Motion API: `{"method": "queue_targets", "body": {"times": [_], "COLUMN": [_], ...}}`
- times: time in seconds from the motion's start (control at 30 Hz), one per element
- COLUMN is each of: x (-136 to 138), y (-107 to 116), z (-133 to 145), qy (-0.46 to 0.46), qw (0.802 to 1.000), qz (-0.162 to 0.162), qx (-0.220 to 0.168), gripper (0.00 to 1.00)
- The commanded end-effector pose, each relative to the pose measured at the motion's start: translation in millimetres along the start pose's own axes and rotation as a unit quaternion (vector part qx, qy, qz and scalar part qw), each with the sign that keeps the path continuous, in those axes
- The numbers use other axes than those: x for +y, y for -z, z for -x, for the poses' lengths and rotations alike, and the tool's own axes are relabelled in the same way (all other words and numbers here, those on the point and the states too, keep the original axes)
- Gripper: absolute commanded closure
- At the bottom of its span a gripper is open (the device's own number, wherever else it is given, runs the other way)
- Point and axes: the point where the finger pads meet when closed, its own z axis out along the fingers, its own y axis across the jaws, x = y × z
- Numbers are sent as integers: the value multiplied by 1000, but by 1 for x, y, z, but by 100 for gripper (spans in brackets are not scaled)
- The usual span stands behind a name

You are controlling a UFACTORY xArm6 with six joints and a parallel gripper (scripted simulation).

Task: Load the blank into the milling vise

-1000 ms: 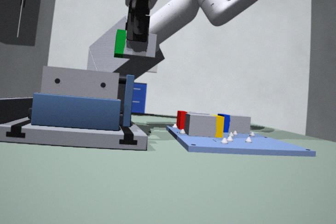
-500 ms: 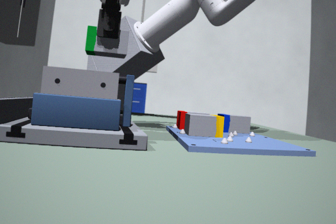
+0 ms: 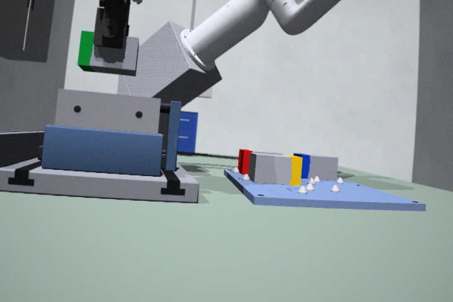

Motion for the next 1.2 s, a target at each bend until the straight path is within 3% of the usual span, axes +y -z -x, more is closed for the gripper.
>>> {"method": "queue_targets", "body": {"times": [0.0,0.33,1.17], "x": [-2,-3,-1], "y": [1,1,1], "z": [-11,-18,-4], "qy": [0,0,0], "qw": [1000,1000,1000], "qz": [-1,-1,-1], "qx": [1,1,1], "gripper": [100,100,100]}}
